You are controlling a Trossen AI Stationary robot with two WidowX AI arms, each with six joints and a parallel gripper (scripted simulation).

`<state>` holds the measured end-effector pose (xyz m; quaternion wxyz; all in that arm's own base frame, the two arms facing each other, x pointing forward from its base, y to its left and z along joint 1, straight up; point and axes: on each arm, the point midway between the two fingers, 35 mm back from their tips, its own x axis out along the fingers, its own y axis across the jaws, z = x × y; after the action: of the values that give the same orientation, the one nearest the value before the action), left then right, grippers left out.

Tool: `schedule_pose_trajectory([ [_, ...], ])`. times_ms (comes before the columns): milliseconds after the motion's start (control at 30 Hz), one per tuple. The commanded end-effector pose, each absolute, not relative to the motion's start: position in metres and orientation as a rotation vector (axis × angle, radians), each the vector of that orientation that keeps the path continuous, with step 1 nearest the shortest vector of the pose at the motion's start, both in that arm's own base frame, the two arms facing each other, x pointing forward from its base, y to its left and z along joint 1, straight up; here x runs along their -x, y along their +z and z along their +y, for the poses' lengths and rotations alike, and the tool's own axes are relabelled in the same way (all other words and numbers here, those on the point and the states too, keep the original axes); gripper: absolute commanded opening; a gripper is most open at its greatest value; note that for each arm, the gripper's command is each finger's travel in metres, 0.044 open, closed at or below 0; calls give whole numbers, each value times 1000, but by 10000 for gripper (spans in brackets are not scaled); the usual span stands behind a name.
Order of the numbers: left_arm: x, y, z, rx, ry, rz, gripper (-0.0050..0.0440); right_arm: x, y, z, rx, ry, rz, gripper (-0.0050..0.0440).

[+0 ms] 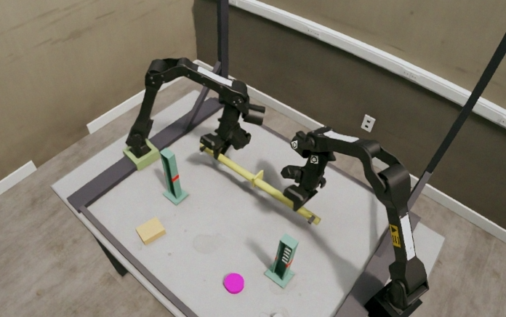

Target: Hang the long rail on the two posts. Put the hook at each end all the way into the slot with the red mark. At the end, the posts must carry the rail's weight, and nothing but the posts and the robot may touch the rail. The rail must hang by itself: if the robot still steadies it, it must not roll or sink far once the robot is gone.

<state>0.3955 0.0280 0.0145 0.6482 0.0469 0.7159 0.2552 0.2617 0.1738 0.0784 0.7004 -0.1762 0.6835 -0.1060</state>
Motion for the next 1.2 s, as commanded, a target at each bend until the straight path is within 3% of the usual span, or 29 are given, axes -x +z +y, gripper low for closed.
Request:
schedule_pose_trajectory([
  [0, -394, 35, 41, -92, 576, 1579, -50, -264, 93, 163, 367, -211, 1490, -50],
  [1167, -380, 33, 73, -111, 594, 1562, -50, -271, 93, 130, 386, -230, 1503, -50],
])
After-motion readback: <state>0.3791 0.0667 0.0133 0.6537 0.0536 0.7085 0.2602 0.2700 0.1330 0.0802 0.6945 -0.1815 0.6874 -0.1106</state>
